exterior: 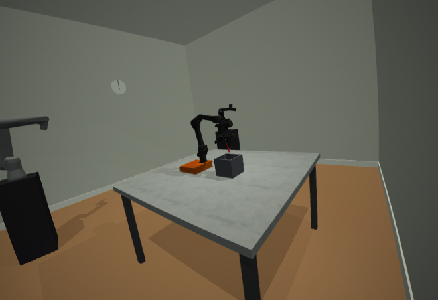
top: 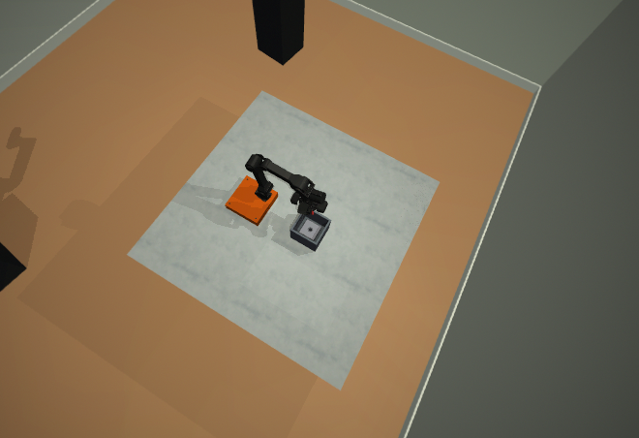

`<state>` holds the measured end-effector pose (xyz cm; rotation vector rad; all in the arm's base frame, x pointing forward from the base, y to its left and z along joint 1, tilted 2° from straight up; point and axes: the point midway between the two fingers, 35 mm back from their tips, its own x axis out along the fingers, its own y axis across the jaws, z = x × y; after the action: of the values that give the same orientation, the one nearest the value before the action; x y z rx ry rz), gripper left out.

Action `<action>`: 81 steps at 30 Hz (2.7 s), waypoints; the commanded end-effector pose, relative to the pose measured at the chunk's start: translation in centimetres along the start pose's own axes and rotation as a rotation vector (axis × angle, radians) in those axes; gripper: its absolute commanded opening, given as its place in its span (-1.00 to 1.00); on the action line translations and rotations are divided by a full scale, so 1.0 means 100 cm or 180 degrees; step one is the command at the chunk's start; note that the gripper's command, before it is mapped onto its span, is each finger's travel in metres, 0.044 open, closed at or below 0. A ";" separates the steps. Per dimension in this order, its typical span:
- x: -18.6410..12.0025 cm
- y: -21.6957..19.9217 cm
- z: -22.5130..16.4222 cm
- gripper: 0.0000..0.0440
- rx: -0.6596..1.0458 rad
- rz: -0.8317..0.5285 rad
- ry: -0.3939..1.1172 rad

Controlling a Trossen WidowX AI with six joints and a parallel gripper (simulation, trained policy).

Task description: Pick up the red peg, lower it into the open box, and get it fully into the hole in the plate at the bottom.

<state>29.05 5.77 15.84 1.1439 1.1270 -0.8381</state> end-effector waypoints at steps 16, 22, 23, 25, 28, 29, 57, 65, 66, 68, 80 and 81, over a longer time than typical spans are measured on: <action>0.029 -0.003 0.038 -1.00 0.0016 -0.0310 -0.0001; 0.047 -0.004 0.043 -1.00 0.0017 -0.0382 0.0062; 0.050 -0.004 0.044 -0.99 0.0017 -0.0390 0.0075; 0.056 -0.004 0.045 -0.98 0.0016 -0.0401 0.0098; 0.063 -0.003 0.046 -0.99 0.0012 -0.0412 0.0126; 0.065 -0.003 0.047 -1.00 0.0009 -0.0413 0.0133; 0.114 -0.004 0.054 -0.53 -0.0205 -0.0621 0.0259; 0.101 0.006 0.057 -0.31 -0.0091 -0.0578 0.0510; 0.099 0.007 0.057 -0.28 -0.0074 -0.0569 0.0545; 0.094 0.010 0.057 -0.23 -0.0041 -0.0549 0.0611; 0.069 0.021 0.061 -0.02 0.0113 -0.0410 0.0931; 0.067 0.022 0.061 -0.01 0.0123 -0.0398 0.0951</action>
<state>34.24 0.62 9.61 1.2535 1.4369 -0.8187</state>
